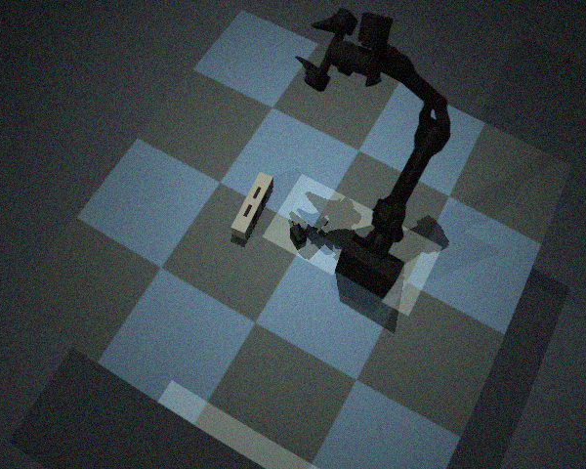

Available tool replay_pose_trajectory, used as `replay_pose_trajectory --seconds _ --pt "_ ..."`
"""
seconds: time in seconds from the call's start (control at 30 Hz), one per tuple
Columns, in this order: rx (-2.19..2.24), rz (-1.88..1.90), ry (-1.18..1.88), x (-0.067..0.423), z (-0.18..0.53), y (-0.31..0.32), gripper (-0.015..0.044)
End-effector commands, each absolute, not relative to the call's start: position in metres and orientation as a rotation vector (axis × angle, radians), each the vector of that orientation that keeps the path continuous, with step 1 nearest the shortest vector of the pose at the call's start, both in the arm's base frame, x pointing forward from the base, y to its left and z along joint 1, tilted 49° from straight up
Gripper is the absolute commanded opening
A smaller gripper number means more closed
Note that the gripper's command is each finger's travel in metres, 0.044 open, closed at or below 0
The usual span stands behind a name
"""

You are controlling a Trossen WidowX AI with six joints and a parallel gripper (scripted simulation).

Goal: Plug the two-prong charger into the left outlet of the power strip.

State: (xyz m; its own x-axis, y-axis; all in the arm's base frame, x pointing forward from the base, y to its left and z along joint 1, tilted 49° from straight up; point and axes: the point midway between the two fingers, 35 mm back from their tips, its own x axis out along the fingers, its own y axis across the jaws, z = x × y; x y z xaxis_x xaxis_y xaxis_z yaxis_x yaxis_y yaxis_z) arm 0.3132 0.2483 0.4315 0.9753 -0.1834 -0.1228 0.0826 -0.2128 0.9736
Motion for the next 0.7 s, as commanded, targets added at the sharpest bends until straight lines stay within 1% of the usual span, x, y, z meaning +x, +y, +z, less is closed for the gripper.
replay_pose_trajectory --seconds 0.0,0.03,0.67 --pt "1.767 -0.244 -0.074 0.313 0.431 0.248 0.0426" --pt "1.759 -0.246 -0.071 0.314 0.429 0.249 0.044" --pt "1.3 -0.371 0.144 0.342 0.316 0.259 0.044"
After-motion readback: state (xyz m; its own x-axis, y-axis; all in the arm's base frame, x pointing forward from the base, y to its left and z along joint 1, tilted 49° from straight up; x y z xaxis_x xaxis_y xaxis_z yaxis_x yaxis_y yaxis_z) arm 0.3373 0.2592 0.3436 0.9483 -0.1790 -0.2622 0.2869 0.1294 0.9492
